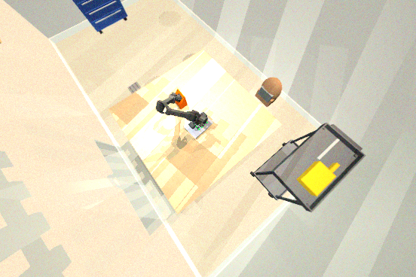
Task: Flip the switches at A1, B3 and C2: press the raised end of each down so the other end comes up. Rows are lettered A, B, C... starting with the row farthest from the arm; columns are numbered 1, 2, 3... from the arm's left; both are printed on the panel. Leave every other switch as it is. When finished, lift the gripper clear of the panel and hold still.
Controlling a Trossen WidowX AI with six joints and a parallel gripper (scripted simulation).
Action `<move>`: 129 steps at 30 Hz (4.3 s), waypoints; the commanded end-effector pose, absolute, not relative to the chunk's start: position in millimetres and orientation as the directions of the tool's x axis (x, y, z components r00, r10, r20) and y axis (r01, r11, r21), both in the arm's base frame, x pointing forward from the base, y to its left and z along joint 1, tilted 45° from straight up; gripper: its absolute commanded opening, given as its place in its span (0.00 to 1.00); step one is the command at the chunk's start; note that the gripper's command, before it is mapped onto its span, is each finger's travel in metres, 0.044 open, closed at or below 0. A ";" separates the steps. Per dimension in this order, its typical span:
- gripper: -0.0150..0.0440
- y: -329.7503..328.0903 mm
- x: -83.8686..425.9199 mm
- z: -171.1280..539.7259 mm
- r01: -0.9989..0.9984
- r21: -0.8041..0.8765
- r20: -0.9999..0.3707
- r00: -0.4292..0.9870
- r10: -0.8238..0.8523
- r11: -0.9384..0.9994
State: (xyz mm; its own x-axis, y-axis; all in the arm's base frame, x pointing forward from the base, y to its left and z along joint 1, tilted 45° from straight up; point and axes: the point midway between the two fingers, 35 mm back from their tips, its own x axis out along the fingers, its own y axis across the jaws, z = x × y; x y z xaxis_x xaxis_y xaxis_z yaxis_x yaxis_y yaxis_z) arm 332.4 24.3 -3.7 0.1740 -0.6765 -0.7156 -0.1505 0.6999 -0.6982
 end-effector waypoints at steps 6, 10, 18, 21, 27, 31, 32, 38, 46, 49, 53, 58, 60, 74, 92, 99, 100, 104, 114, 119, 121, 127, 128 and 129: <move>0.25 22.9 332.6 -4.7 -0.155 -0.701 -0.713 0.175 -0.679 0.696; 0.25 33.6 330.5 5.2 -0.152 -0.698 -0.716 0.179 -0.675 0.700; 0.25 66.8 318.8 41.2 -0.156 -0.699 -0.714 0.199 -0.671 0.698; 0.25 69.2 310.9 37.3 -0.156 -0.698 -0.715 0.199 -0.670 0.699; 0.25 76.8 256.3 14.2 -0.158 -0.698 -0.716 0.197 -0.670 0.699; 0.25 75.5 256.8 12.7 -0.158 -0.698 -0.716 0.198 -0.670 0.699; 0.25 71.6 258.1 8.3 -0.158 -0.697 -0.716 0.203 -0.668 0.699; 0.25 52.8 262.4 -10.8 -0.158 -0.699 -0.714 0.222 -0.664 0.698; 0.25 45.9 264.2 -17.7 -0.157 -0.699 -0.713 0.223 -0.665 0.697; 0.25 44.9 264.5 -18.8 -0.157 -0.699 -0.713 0.223 -0.665 0.697; 0.25 41.4 265.6 -22.6 -0.157 -0.699 -0.713 0.223 -0.665 0.697; 0.25 36.5 267.0 -27.6 -0.157 -0.700 -0.713 0.223 -0.665 0.697; 0.25 36.4 267.1 -27.8 -0.157 -0.700 -0.713 0.223 -0.665 0.697; 0.25 36.4 267.1 -27.8 -0.157 -0.700 -0.713 0.223 -0.665 0.697; 0.25 35.3 267.4 -29.0 -0.157 -0.700 -0.713 0.223 -0.665 0.697; 0.25 34.6 267.6 -29.6 -0.157 -0.700 -0.713 0.223 -0.665 0.697; 0.25 34.5 267.6 -29.7 -0.157 -0.700 -0.713 0.223 -0.665 0.697; 0.25 34.2 267.7 -30.1 -0.157 -0.700 -0.713 0.223 -0.665 0.697; 0.25 33.3 268.0 -31.1 -0.157 -0.700 -0.713 0.223 -0.665 0.697; 0.25 32.8 268.1 -31.5 -0.157 -0.700 -0.713 0.223 -0.665 0.697; 0.25 32.6 268.2 -31.7 -0.157 -0.700 -0.713 0.223 -0.665 0.697; 0.25 40.7 267.1 -25.1 -0.155 -0.695 -0.717 0.217 -0.663 0.702; 0.25 50.2 265.4 -16.2 -0.157 -0.695 -0.718 0.212 -0.663 0.702; 0.25 61.3 262.4 -4.5 -0.158 -0.695 -0.718 0.206 -0.665 0.702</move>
State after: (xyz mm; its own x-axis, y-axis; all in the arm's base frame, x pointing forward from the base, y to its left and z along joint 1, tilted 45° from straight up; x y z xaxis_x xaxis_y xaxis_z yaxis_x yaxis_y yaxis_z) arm 263.0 36.1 -25.6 0.1969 -0.6760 -0.7101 -0.1635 0.6915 -0.7036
